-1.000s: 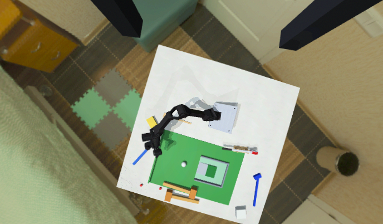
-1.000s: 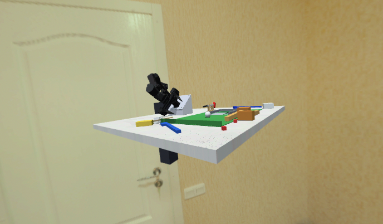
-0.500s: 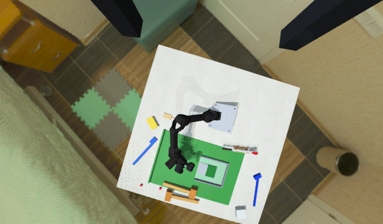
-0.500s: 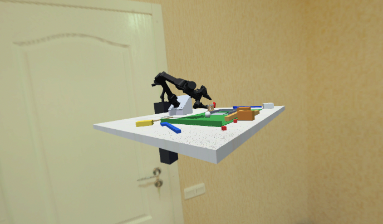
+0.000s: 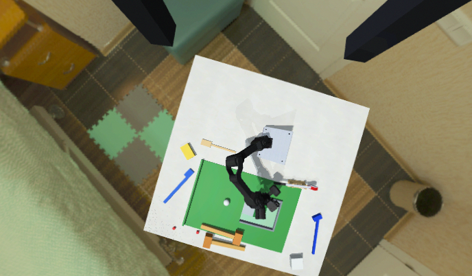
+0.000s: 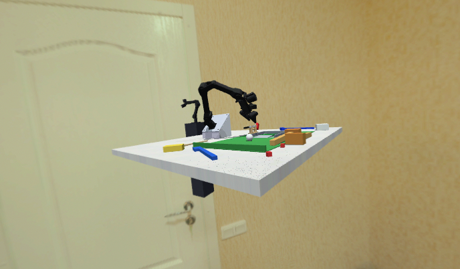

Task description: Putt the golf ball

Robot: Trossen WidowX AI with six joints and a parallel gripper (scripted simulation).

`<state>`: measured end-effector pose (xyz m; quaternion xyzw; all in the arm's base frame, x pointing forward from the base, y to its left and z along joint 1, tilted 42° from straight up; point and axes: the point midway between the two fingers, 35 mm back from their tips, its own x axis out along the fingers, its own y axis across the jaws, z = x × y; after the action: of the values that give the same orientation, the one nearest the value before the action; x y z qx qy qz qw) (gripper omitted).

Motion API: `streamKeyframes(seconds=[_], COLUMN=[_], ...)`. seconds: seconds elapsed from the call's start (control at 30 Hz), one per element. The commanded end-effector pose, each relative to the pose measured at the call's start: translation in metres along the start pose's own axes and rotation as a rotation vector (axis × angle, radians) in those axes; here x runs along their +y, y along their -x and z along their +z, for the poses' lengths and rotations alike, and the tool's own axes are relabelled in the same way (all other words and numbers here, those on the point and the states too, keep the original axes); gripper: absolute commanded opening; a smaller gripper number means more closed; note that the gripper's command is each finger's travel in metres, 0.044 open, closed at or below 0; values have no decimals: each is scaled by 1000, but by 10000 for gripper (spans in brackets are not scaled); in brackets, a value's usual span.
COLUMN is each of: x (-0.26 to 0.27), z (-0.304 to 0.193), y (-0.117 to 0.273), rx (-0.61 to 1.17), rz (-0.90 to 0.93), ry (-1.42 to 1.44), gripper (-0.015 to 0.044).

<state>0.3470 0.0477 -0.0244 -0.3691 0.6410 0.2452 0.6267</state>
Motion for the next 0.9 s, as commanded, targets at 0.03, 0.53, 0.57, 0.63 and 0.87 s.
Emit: streamKeyframes(seconds=[0.03,0.53,0.57,0.63,0.87], x=[71,96,95,94,89], z=[-4,-18,-20,-20,-30], y=[-20,-41,-44,-46,-64], rx=[210,322,322,322,323], rz=[28,30,30,30,30], ry=[419,652,652,652,651], gripper=[440,440,440,440,440])
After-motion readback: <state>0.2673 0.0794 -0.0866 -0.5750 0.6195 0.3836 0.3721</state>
